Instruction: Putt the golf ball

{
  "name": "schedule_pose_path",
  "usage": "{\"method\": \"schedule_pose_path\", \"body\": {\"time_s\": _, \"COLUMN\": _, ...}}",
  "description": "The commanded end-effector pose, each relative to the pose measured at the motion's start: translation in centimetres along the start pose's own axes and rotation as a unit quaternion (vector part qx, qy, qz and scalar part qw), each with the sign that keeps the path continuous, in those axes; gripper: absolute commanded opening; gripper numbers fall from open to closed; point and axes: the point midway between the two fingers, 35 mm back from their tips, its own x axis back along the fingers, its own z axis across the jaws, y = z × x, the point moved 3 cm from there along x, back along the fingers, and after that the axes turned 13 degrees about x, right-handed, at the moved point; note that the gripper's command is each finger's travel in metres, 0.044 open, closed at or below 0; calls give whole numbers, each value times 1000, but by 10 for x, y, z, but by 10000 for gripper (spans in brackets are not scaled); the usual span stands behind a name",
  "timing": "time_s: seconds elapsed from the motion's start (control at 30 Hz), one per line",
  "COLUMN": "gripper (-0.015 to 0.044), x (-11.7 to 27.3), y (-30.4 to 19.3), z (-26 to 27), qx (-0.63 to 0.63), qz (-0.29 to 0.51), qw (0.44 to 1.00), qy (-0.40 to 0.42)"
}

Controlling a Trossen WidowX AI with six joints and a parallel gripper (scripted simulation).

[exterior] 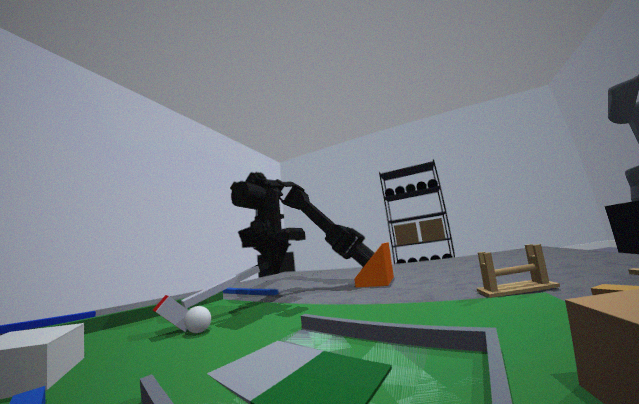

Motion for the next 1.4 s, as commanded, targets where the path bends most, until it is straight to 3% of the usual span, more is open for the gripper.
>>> {"method": "schedule_pose_path", "body": {"time_s": 0.0, "gripper": 0, "x": 0, "y": 6, "z": 57, "qx": 6, "qz": 0, "qw": 1000, "qy": -2}}
{"method": "schedule_pose_path", "body": {"time_s": 0.33, "gripper": 0, "x": 5, "y": 6, "z": 75, "qx": 6, "qz": -1, "qw": 1000, "qy": -5}}
{"method": "schedule_pose_path", "body": {"time_s": 0.77, "gripper": 0, "x": 59, "y": 6, "z": 76, "qx": 7, "qz": 0, "qw": 1000, "qy": -4}}
{"method": "schedule_pose_path", "body": {"time_s": 1.37, "gripper": 0, "x": 52, "y": 6, "z": 76, "qx": 9, "qz": 1, "qw": 1000, "qy": -5}}
